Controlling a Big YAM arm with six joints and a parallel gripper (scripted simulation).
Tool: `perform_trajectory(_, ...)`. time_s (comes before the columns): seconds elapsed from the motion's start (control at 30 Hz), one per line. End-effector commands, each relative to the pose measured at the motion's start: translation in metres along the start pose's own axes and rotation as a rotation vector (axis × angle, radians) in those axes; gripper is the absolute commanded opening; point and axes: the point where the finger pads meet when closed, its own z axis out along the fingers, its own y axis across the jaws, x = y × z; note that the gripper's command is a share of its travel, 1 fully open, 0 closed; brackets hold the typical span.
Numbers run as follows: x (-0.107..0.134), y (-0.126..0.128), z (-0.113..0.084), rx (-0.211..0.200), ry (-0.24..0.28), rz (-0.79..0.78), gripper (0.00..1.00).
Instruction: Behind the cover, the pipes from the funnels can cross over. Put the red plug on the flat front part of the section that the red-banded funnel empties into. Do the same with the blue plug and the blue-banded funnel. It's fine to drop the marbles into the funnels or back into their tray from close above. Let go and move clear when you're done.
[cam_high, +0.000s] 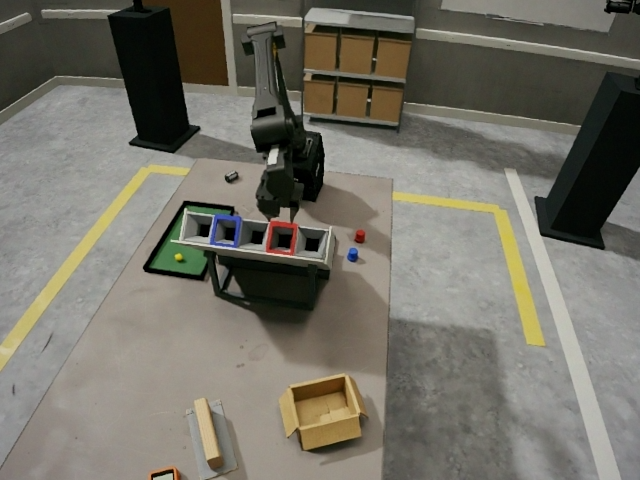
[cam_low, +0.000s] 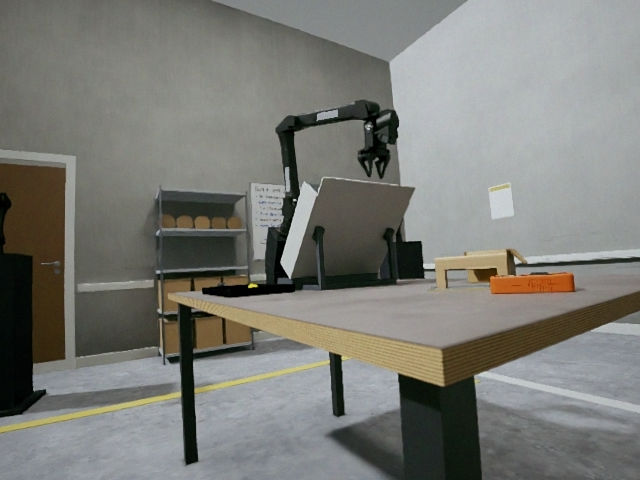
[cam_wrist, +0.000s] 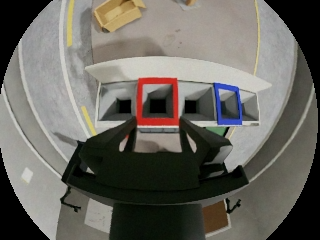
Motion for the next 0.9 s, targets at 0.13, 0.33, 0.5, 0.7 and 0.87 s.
perform_trajectory(0.13,0.014,0.003,-0.013,-0.013,-0.038,0.007,0.56)
perform_trajectory(0.33,0.032,0.003,-0.012,-0.013,-0.038,0.007,0.56)
perform_trajectory(0.5,0.065,0.003,-0.011,-0.013,-0.034,0.007,0.56)
perform_trajectory(0.7,0.109,0.002,-0.009,-0.013,-0.030,0.006,0.56)
perform_trajectory(0.87,0.131,0.002,-0.008,-0.010,-0.023,0.005,0.56)
